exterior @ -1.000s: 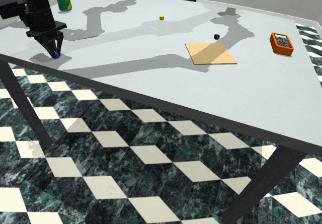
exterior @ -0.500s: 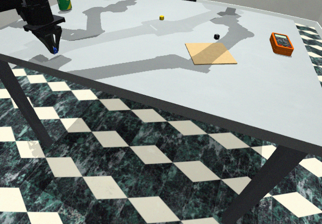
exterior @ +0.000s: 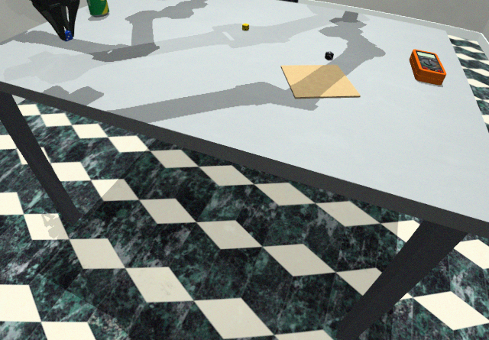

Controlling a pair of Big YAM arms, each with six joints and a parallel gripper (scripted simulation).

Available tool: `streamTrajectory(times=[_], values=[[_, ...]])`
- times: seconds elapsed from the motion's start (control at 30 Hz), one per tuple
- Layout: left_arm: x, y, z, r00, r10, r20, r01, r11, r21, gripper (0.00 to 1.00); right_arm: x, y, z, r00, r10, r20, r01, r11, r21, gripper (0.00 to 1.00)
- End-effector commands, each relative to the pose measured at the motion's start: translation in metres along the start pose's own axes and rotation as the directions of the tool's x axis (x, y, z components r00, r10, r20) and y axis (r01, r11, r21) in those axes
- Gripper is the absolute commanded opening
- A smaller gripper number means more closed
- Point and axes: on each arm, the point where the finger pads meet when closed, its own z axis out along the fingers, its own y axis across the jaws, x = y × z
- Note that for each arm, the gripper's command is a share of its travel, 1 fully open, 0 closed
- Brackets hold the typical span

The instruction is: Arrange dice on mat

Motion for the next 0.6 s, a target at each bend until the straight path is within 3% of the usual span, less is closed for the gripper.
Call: streamTrajectory(times=[0.0,0.37,0.57], values=[[0.020,0.015,0.013,0.998,-0.061,-0.008,0.061,0.998,0.011,0.11,-0.042,-0.005,-0.003,0.998,0.000,0.063,-0.001,1.000,0.011,1.00],[0.012,0.013,0.004,0.999,-0.042,-0.003,0.042,0.999,0.003,0.11,-0.042,-0.005,-0.003,0.998,0.000,0.063,-0.001,1.000,0.011,1.00],[0.046,0.023,0.002,0.998,-0.062,0.002,0.062,0.998,0.002,0.11,-0.042,-0.005,-0.003,0.998,0.000,0.063,-0.001,1.000,0.011,1.00]])
